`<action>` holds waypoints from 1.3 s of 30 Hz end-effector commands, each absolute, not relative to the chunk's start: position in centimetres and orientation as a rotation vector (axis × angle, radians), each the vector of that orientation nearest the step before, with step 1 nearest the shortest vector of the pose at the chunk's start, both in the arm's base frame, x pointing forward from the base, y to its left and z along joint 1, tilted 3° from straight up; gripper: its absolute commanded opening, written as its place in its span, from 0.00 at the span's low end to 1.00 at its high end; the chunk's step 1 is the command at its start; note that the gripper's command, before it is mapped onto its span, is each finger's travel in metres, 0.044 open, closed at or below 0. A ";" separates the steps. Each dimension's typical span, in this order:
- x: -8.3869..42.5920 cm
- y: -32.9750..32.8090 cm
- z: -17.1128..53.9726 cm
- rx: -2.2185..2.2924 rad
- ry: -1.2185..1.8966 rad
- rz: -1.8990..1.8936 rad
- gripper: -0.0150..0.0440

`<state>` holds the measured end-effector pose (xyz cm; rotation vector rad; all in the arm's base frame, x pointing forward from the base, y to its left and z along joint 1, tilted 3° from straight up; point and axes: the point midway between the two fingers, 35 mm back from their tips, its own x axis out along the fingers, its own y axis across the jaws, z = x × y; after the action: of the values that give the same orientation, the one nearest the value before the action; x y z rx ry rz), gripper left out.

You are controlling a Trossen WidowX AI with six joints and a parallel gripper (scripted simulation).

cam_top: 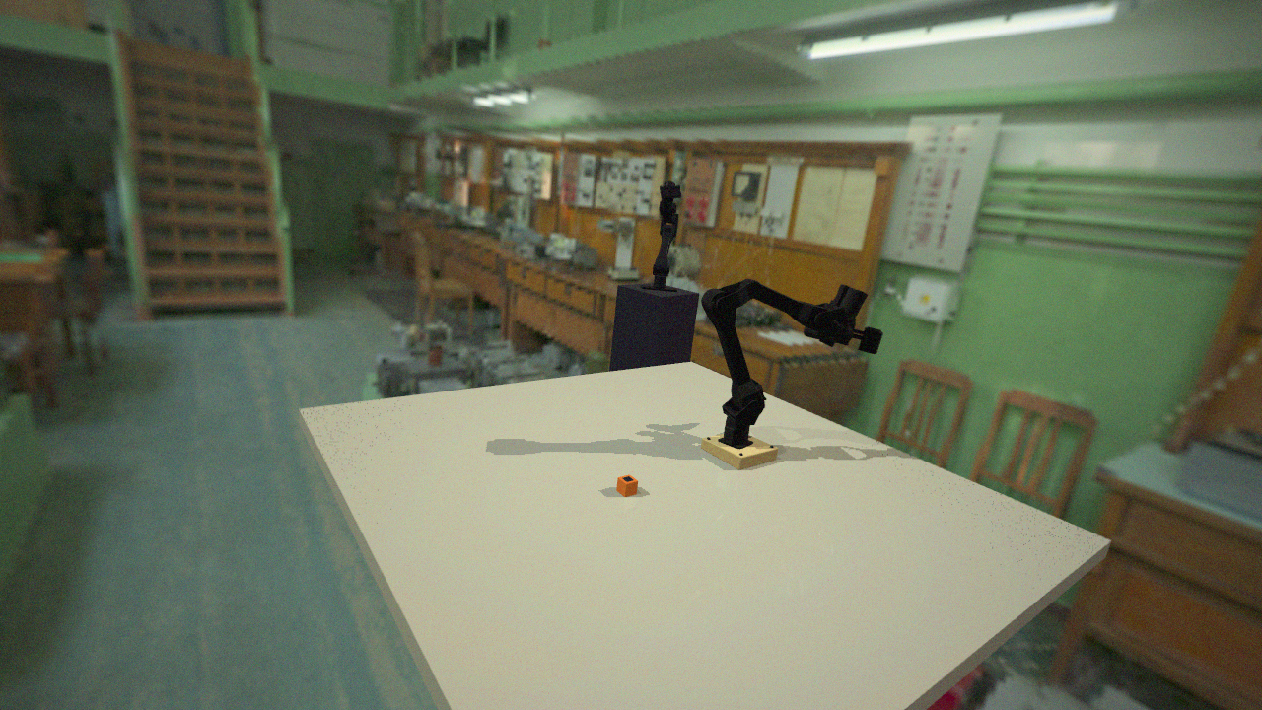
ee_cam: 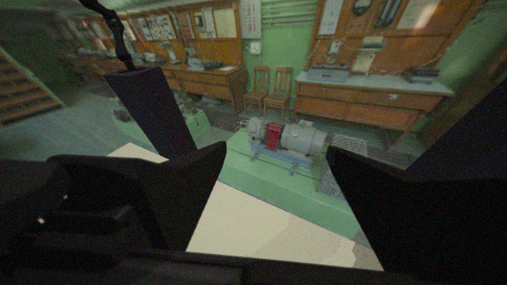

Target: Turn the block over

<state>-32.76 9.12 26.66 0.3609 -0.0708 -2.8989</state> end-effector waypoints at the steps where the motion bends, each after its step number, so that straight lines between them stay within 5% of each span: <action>1: -32.7 9.4 26.6 0.366 -0.077 -2.907 0.98; 11: -26.9 24.0 24.1 0.641 -0.509 -3.332 1.00; 22: -12.0 35.4 21.5 0.890 -1.218 -3.689 1.00; 31: 3.4 37.9 19.4 0.988 -2.110 -3.722 1.00; 39: 16.6 34.2 17.1 0.838 -3.170 -3.324 1.00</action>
<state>12.66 35.70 17.80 0.9133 -2.8215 -3.5063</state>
